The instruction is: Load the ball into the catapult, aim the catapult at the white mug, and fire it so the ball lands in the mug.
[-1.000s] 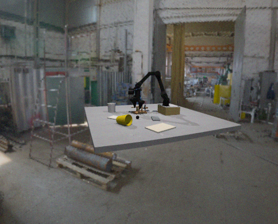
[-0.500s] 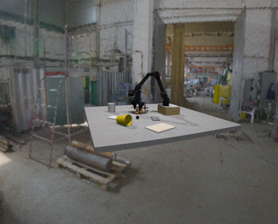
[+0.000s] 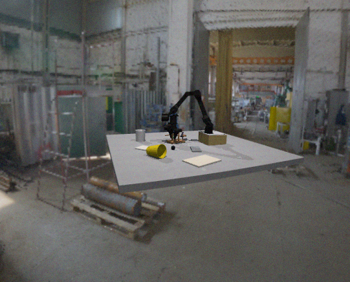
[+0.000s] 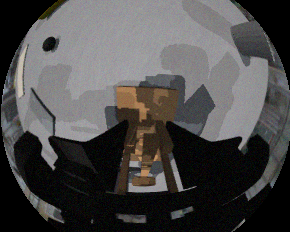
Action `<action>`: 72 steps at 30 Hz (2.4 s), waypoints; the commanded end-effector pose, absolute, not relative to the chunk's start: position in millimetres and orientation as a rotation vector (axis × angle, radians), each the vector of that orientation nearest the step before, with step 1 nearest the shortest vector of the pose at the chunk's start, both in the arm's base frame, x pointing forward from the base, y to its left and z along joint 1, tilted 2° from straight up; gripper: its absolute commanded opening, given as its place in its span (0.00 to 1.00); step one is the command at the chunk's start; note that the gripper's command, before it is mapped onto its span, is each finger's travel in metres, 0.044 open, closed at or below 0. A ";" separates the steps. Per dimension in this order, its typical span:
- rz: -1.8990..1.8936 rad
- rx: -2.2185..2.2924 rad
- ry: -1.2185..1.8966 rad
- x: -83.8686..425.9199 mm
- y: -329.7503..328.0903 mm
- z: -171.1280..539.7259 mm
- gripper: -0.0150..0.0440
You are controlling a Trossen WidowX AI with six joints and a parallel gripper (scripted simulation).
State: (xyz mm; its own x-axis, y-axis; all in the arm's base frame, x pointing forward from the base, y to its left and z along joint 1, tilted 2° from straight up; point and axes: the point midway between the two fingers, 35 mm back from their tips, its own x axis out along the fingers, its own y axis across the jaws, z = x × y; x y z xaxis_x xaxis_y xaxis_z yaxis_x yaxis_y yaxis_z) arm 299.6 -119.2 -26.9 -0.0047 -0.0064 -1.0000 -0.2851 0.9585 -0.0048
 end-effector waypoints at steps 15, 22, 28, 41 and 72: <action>0.100 -0.111 1.574 300.8 -119.5 22.7 0.25; -0.092 0.079 1.575 301.9 -122.1 21.7 0.25; -0.258 0.241 1.562 302.7 -128.7 20.9 0.25; -0.354 0.334 1.549 301.1 -140.4 19.5 0.25; -0.349 0.336 1.553 299.6 -141.2 -25.0 0.25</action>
State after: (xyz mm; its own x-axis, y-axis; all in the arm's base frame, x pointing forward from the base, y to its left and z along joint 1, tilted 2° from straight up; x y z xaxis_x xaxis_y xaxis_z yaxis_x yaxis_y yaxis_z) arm 299.4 -141.0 -25.6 -0.0114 -0.0056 -0.9999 0.4223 0.9064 -0.0099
